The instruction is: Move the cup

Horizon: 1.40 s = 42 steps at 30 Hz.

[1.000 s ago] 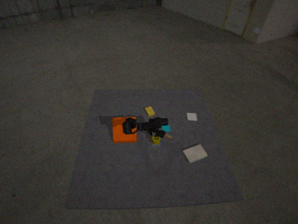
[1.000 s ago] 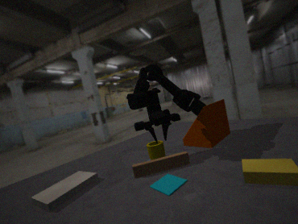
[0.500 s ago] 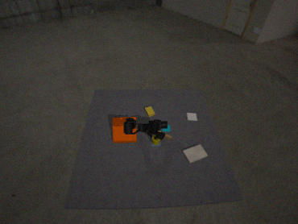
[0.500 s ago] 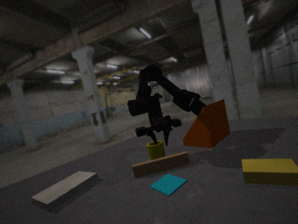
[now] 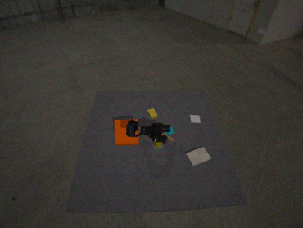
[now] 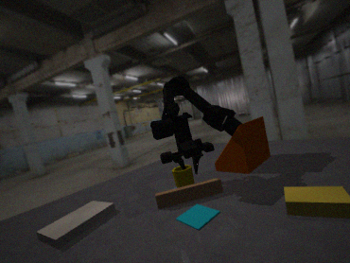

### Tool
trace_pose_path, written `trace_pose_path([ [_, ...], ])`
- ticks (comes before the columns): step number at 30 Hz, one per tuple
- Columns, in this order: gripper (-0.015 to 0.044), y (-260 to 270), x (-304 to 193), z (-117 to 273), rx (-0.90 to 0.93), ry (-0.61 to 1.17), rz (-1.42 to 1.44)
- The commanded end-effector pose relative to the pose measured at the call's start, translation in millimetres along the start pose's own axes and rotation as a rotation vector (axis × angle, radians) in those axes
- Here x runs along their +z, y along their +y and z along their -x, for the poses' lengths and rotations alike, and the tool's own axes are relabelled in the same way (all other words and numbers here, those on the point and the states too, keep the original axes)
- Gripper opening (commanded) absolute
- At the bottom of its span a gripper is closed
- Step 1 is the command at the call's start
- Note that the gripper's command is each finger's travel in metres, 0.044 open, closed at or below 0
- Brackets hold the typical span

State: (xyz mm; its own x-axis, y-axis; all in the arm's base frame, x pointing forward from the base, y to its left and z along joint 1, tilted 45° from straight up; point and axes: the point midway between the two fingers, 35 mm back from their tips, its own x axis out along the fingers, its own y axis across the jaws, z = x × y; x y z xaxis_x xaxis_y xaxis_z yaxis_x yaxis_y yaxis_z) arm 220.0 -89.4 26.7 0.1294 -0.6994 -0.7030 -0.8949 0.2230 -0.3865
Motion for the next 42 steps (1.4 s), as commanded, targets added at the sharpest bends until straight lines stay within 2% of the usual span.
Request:
trace_pose_path([
  [1,0.0127,0,0,0,0.0,0.0,-0.001],
  [19,0.0,0,0,0,0.0,0.0,-0.001],
  [42,0.0,0,6,52,0.004,-0.004,0.004],
])
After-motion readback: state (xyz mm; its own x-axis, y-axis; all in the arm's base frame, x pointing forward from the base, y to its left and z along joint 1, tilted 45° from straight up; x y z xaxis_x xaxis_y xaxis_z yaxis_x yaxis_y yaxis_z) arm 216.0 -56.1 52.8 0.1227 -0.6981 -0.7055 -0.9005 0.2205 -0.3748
